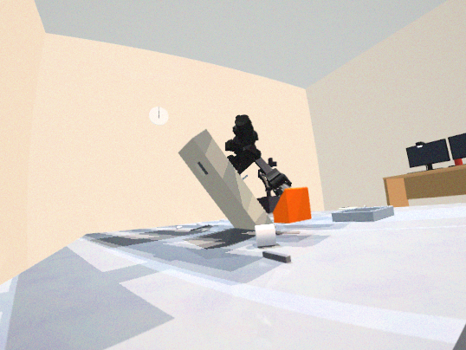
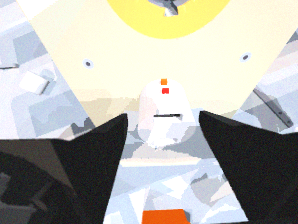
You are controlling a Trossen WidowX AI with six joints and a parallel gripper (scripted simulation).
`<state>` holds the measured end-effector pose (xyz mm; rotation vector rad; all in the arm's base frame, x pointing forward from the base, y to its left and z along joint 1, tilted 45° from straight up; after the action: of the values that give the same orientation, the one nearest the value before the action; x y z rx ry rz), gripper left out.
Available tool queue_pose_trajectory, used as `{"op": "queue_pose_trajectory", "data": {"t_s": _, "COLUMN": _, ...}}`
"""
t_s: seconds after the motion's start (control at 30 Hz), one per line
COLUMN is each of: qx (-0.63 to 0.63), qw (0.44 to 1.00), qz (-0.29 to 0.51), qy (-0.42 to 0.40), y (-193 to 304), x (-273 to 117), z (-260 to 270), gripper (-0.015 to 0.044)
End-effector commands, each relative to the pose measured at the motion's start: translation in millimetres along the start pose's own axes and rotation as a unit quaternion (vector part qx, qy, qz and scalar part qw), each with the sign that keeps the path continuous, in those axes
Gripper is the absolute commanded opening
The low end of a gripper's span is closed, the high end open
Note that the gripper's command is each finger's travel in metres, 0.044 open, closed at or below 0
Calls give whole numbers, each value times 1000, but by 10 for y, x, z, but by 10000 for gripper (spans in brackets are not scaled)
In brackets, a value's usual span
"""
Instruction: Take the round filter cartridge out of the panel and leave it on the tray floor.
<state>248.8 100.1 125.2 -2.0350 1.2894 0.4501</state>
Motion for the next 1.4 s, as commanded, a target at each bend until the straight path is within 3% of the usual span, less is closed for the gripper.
{"op": "queue_pose_trajectory", "data": {"t_s": 0.0, "qx": 0, "qw": 1000, "qz": 0, "qy": 0, "y": 0, "x": 0, "z": 0, "gripper": 278}}
{"op": "queue_pose_trajectory", "data": {"t_s": 0.03, "qx": 0, "qw": 1000, "qz": 0, "qy": 0, "y": 0, "x": 0, "z": 0, "gripper": 252}}
{"op": "queue_pose_trajectory", "data": {"t_s": 0.37, "qx": 0, "qw": 1000, "qz": 0, "qy": 0, "y": 0, "x": 0, "z": 0, "gripper": 186}}
{"op": "queue_pose_trajectory", "data": {"t_s": 0.6, "qx": 0, "qw": 1000, "qz": 0, "qy": 0, "y": -81, "x": -37, "z": -3, "gripper": 2}}
{"op": "queue_pose_trajectory", "data": {"t_s": 0.87, "qx": -1, "qw": 1000, "qz": 0, "qy": 1, "y": -231, "x": -133, "z": -5, "gripper": 0}}
{"op": "queue_pose_trajectory", "data": {"t_s": 1.37, "qx": -2, "qw": 1000, "qz": 2, "qy": -2, "y": -289, "x": -848, "z": 27, "gripper": 0}}
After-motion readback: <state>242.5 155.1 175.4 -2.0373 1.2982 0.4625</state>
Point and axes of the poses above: the point midway between the two fingers, 35 mm back from their tips, its own x axis out along the fingers, its own z axis across the jaws, y = z × x, the point moved 5 cm from there along -x, back along the fingers, and after that the axes turned 2 degrees about -x, right-handed, at the moved point
